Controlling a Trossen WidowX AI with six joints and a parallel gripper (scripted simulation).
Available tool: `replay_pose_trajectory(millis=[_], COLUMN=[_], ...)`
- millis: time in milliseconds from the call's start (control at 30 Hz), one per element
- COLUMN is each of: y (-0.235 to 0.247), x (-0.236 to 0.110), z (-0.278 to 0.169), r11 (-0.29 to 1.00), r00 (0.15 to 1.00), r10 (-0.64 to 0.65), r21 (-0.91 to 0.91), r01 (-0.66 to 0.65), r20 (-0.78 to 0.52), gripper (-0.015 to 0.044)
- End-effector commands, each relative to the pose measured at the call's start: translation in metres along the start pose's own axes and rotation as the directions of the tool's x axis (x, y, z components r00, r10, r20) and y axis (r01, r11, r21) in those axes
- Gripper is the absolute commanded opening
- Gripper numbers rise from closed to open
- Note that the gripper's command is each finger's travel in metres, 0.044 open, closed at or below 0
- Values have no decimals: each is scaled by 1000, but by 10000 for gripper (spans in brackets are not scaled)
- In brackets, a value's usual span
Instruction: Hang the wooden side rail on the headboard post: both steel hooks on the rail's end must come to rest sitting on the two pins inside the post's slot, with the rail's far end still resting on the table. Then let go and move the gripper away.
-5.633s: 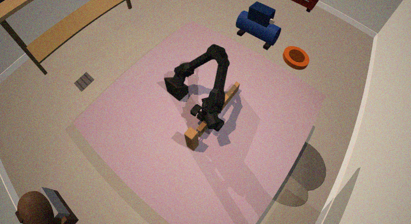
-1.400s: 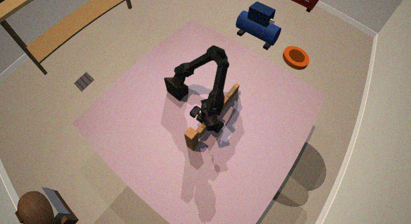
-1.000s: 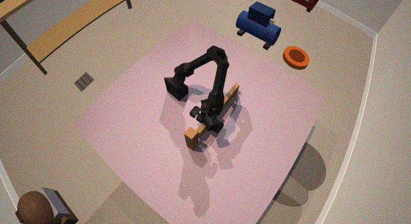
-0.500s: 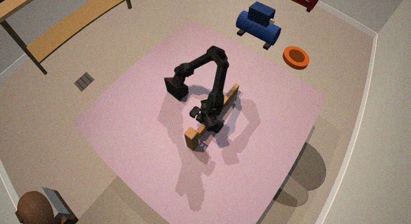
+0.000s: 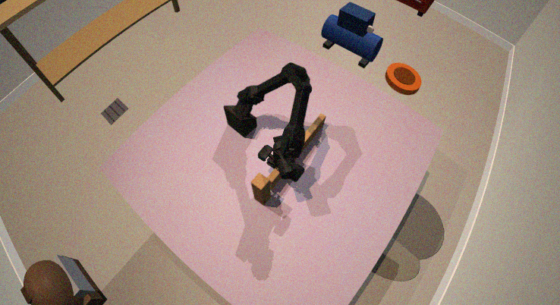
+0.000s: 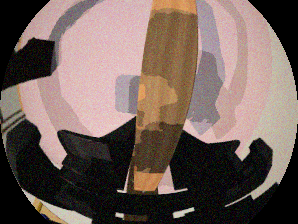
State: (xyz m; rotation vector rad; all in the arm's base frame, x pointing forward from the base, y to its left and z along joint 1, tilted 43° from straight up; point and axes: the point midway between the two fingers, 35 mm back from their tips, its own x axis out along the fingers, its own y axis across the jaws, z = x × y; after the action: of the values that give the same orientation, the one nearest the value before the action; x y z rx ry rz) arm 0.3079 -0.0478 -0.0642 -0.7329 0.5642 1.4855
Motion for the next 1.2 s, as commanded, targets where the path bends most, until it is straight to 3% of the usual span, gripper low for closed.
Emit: replay_pose_trajectory(millis=[0, 1167], y=[-1, 0], x=[-3, -3], z=[-3, -7], r11=[1000, 1000], r00=[1000, 1000], r10=[-6, -6], r21=[-2, -2], r01=[6, 6], r20=[-6, -6], gripper=[0, 0])
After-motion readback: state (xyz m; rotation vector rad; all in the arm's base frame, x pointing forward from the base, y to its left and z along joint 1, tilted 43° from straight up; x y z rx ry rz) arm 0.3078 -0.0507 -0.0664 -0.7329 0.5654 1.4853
